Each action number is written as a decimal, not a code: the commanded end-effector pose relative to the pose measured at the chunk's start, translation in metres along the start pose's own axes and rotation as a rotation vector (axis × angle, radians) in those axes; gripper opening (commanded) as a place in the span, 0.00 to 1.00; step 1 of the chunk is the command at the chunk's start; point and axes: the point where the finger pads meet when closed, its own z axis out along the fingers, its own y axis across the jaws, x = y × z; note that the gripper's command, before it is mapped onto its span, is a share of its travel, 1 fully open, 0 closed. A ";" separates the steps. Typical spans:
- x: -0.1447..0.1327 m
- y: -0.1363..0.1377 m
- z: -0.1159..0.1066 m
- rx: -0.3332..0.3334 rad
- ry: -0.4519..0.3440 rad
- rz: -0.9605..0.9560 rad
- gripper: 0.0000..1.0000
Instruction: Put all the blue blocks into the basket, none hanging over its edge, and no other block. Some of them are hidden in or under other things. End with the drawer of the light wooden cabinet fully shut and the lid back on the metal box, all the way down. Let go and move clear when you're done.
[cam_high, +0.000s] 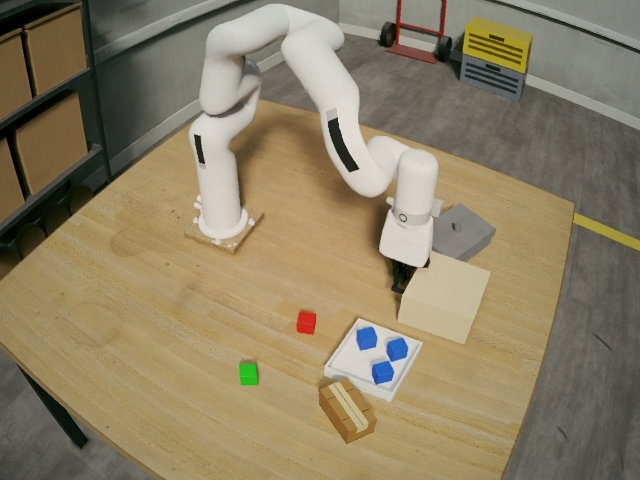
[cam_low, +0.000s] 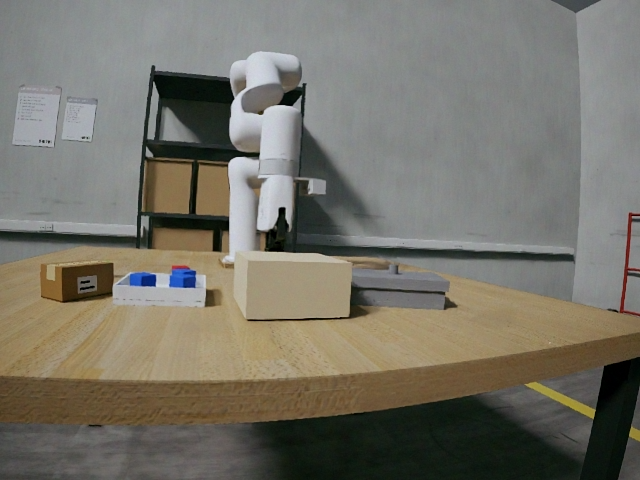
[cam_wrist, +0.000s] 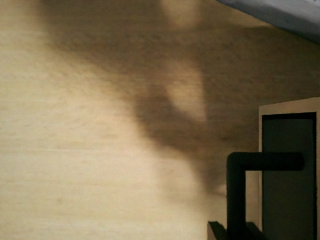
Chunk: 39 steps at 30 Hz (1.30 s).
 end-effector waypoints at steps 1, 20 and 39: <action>0.000 0.001 -0.001 -0.004 0.000 0.000 0.00; 0.000 0.001 -0.001 -0.004 0.000 0.000 0.24; 0.000 0.001 -0.001 -0.004 0.000 0.000 0.24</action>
